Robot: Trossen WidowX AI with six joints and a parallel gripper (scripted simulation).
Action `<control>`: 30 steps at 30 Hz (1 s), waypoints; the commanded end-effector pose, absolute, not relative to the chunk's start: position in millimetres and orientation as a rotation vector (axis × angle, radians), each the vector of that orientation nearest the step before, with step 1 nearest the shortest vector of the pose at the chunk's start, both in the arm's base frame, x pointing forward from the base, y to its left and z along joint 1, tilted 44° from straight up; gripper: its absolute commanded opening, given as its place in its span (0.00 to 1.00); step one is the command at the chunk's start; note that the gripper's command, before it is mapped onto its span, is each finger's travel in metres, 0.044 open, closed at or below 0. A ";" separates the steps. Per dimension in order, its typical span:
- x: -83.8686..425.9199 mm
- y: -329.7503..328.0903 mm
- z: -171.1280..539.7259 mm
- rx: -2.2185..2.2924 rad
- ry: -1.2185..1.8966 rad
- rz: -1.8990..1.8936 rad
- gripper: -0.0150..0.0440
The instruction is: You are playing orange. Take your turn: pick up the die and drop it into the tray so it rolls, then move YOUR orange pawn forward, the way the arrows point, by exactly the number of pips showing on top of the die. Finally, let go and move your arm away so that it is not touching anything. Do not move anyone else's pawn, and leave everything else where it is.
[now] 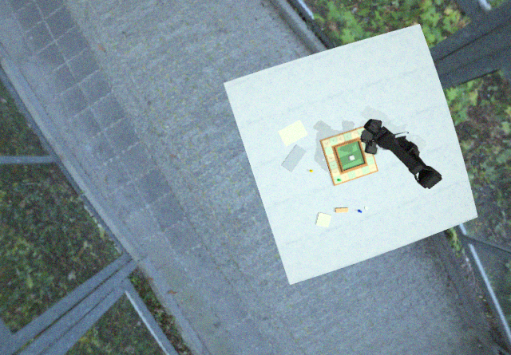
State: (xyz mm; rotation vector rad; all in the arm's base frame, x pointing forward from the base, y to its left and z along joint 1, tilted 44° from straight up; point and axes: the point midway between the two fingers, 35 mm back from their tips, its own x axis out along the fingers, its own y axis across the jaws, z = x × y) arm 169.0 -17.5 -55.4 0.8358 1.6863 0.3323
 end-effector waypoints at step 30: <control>163.4 1.3 -71.6 0.848 1.695 0.336 0.25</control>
